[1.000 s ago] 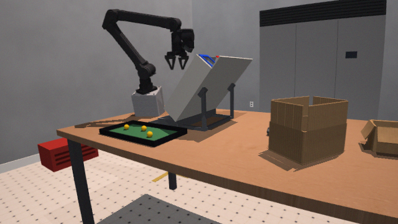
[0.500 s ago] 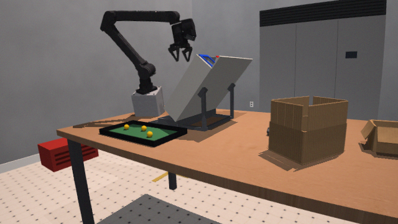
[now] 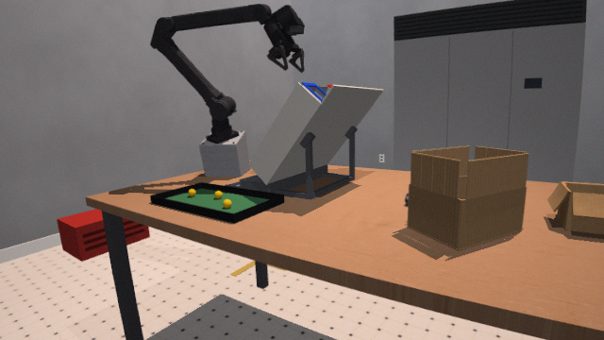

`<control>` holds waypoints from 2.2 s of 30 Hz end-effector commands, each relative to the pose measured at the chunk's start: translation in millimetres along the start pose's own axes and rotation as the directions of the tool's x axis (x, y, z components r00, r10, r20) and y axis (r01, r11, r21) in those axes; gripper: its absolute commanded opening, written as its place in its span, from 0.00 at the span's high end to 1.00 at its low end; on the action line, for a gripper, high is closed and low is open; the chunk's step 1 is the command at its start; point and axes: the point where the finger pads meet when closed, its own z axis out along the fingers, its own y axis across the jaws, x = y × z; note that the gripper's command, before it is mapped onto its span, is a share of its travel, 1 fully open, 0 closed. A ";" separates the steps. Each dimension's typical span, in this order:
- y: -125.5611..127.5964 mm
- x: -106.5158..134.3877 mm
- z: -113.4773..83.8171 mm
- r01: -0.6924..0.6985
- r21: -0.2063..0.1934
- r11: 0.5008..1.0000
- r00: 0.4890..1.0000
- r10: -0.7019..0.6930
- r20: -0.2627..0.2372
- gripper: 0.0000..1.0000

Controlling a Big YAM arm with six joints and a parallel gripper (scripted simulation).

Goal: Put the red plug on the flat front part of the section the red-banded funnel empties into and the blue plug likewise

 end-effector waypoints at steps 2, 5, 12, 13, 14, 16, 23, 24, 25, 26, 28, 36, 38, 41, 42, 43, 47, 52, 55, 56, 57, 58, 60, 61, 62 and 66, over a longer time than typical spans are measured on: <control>6.2 -47.1 -20.1 0.010 -0.032 0.999 0.993 -0.006 0.118 0.00; 7.0 -64.3 -26.1 0.011 -0.030 0.999 0.984 -0.006 0.177 0.00; 5.2 -96.2 -35.4 0.006 -0.028 1.000 0.960 0.002 0.279 0.00; 5.0 -99.7 -36.4 0.006 -0.027 1.000 0.957 0.003 0.291 0.00; 4.8 -103.0 -37.4 0.005 -0.027 1.000 0.954 0.003 0.301 0.00; 4.2 -108.9 -39.0 0.004 -0.026 1.000 0.948 0.005 0.320 0.00; 2.7 -119.4 -41.7 0.000 -0.023 1.000 0.936 0.008 0.352 0.00; 2.4 -120.8 -42.1 0.000 -0.022 1.000 0.934 0.008 0.356 0.00; 2.2 -121.9 -42.4 -0.001 -0.022 1.000 0.933 0.008 0.359 0.00; 2.0 -122.9 -42.6 -0.001 -0.021 1.000 0.932 0.009 0.362 0.00; 1.7 -124.3 -43.1 -0.002 -0.021 1.000 0.930 0.009 0.367 0.00; 1.0 -125.5 -44.4 -0.003 -0.021 1.000 0.928 0.011 0.372 0.00; 1.0 -125.5 -44.4 -0.003 -0.021 1.000 0.928 0.011 0.372 0.00; 1.0 -125.5 -44.4 -0.005 -0.022 1.000 0.928 0.012 0.372 0.00; 1.0 -125.5 -44.4 -0.005 -0.022 1.000 0.928 0.012 0.372 0.00; 1.0 -125.5 -44.4 -0.005 -0.022 1.000 0.928 0.012 0.372 0.00; 1.0 -125.5 -44.4 -0.005 -0.022 1.000 0.928 0.012 0.372 0.00; 1.0 -125.5 -44.4 -0.005 -0.022 1.000 0.928 0.012 0.372 0.00; 1.0 -125.5 -44.4 -0.005 -0.022 1.000 0.928 0.012 0.372 0.00; 1.0 -125.5 -44.4 -0.005 -0.022 1.000 0.928 0.012 0.372 0.00; 1.0 -125.5 -44.4 -0.005 -0.022 1.000 0.928 0.012 0.372 0.00; 1.0 -125.5 -44.4 -0.005 -0.022 1.000 0.928 0.012 0.372 0.00; 1.0 -125.5 -44.4 -0.005 -0.022 1.000 0.928 0.012 0.372 0.00; 1.0 -125.5 -44.4 -0.005 -0.022 1.000 0.928 0.012 0.372 0.00; 1.0 -125.5 -44.4 -0.005 -0.022 1.000 0.928 0.012 0.372 0.00; 1.0 -125.5 -44.4 -0.005 -0.022 1.000 0.928 0.012 0.372 0.00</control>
